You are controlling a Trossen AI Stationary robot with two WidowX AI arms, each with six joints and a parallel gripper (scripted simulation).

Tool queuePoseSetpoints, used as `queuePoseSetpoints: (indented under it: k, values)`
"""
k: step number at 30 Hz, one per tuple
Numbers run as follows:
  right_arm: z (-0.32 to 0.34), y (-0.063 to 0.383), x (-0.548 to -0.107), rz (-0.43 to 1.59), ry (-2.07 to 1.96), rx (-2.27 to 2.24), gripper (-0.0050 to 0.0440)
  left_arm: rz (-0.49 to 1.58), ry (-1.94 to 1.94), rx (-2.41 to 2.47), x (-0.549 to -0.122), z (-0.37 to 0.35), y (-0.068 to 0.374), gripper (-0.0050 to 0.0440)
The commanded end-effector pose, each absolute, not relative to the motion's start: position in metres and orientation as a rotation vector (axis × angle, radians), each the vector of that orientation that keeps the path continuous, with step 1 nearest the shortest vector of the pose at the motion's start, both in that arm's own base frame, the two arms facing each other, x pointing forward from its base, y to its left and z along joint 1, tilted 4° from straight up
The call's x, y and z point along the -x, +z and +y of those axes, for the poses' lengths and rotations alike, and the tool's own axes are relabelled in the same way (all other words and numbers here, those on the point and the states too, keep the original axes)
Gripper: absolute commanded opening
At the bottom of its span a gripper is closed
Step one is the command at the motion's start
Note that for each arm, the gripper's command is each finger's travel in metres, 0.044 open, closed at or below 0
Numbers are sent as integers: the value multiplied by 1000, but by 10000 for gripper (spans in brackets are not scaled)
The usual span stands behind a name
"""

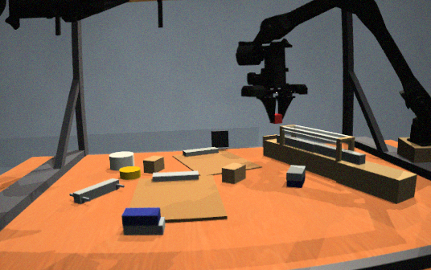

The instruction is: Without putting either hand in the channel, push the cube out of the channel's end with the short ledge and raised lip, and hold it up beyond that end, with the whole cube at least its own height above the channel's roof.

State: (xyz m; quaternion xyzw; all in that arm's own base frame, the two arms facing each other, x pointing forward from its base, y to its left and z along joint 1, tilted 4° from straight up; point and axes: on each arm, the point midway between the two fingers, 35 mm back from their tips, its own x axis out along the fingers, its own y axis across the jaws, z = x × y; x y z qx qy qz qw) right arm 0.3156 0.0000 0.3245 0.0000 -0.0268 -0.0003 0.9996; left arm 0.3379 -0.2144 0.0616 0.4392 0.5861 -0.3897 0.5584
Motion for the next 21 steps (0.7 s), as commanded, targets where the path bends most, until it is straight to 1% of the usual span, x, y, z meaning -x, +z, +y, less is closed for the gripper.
queuePoseSetpoints:
  k: [1,3,6,8,9,21]
  values:
    - [0,331,-314,-70,-2,-6,400,1303,-909,-1025,-344,-212,121,0]
    - [0,331,-314,-70,-2,-6,400,1365,-924,-1032,-335,-206,118,0]
    - [0,331,-314,-70,-2,-6,400,1369,-925,-1032,-335,-205,118,0]
    - [0,331,-314,-70,-2,-6,400,1381,-928,-1034,-334,-205,110,0]
    - [0,331,-314,-70,-2,-6,400,1338,-918,-1030,-339,-209,116,0]
    - [0,331,-314,-70,-2,-6,400,1340,-922,-1032,-339,-210,114,0]
